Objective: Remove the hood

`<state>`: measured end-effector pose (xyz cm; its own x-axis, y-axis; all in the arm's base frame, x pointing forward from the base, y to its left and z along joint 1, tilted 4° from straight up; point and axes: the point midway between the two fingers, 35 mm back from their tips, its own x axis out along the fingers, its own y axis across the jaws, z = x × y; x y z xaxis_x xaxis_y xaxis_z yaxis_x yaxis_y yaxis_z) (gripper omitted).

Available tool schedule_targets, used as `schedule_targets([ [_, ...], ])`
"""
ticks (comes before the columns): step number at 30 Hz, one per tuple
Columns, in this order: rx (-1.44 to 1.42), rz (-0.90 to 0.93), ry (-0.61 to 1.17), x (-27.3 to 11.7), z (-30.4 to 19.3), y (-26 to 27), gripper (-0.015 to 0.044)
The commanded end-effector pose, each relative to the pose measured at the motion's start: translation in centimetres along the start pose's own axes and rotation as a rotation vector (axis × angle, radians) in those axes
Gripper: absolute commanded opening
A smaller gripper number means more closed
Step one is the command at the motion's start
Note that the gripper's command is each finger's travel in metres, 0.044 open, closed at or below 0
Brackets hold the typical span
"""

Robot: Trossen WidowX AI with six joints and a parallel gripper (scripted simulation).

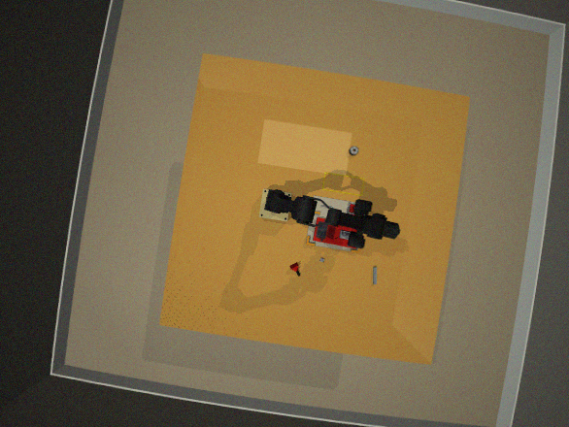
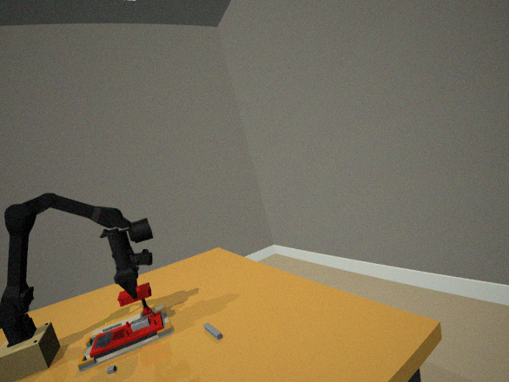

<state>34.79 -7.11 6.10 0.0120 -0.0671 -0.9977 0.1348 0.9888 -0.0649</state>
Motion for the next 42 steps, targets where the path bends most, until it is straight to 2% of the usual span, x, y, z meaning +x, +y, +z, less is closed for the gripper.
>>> schedule_targets([
  [1, 0.007, 0.002, 0.007, 0.1, -0.4, 1.9, 0.0000],
  [33, 0.003, 0.015, 0.007, -0.5, -5.1, 16.8, 0.0000],
  [42, 0.002, 0.016, 0.007, -0.3, -5.4, 17.4, 0.0000],
])
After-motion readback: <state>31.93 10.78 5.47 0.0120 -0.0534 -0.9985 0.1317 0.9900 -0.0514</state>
